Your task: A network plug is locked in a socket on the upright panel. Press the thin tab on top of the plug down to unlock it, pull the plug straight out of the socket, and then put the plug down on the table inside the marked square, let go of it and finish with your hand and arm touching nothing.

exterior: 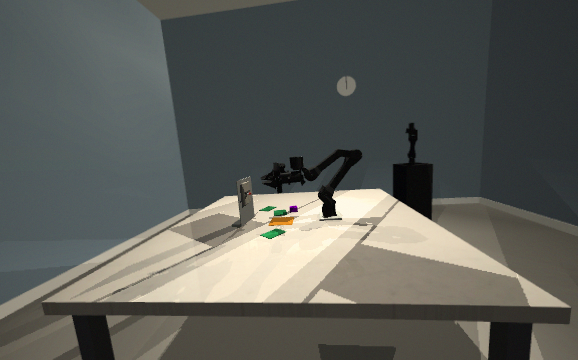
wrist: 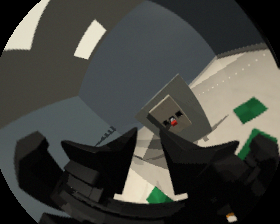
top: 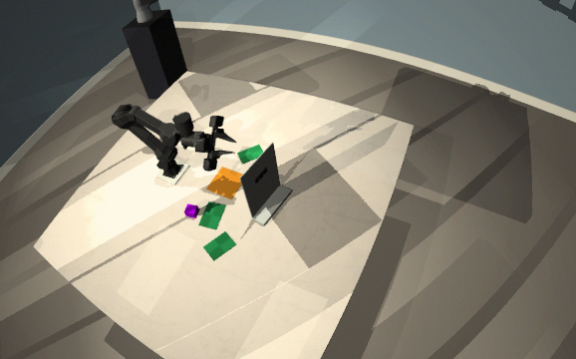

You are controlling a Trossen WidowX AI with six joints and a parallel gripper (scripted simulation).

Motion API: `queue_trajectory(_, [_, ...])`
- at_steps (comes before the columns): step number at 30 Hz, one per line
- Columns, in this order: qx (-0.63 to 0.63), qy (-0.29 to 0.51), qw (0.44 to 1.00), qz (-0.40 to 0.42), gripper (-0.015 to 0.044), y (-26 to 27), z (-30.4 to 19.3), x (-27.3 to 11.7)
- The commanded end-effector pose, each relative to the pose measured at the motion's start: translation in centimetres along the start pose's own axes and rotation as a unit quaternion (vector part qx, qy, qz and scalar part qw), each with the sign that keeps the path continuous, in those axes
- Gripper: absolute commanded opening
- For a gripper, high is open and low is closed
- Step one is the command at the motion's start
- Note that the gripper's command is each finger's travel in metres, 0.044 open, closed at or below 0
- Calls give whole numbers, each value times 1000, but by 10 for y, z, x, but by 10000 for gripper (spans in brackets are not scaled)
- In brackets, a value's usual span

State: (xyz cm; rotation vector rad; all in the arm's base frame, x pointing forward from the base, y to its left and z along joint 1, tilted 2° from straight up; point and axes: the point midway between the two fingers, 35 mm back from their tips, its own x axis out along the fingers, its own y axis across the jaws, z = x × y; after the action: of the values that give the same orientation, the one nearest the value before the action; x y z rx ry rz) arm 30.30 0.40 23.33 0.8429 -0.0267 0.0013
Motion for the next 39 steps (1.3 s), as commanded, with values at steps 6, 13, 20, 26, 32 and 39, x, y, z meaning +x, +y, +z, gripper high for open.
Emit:
queue_trajectory(6, [169,-1,986,-8,156,-25,-23,-14])
queue_trajectory(13, [287,-3,958,-12,156,-42,-38,-26])
queue_trajectory(20, [361,-5,932,-14,156,-53,-47,-35])
queue_trajectory(26, [361,-5,932,-14,156,-53,-47,-35])
queue_trajectory(32, [357,-7,934,-16,156,-54,-43,-26])
queue_trajectory(39, [359,-9,933,-10,156,-54,-40,-15])
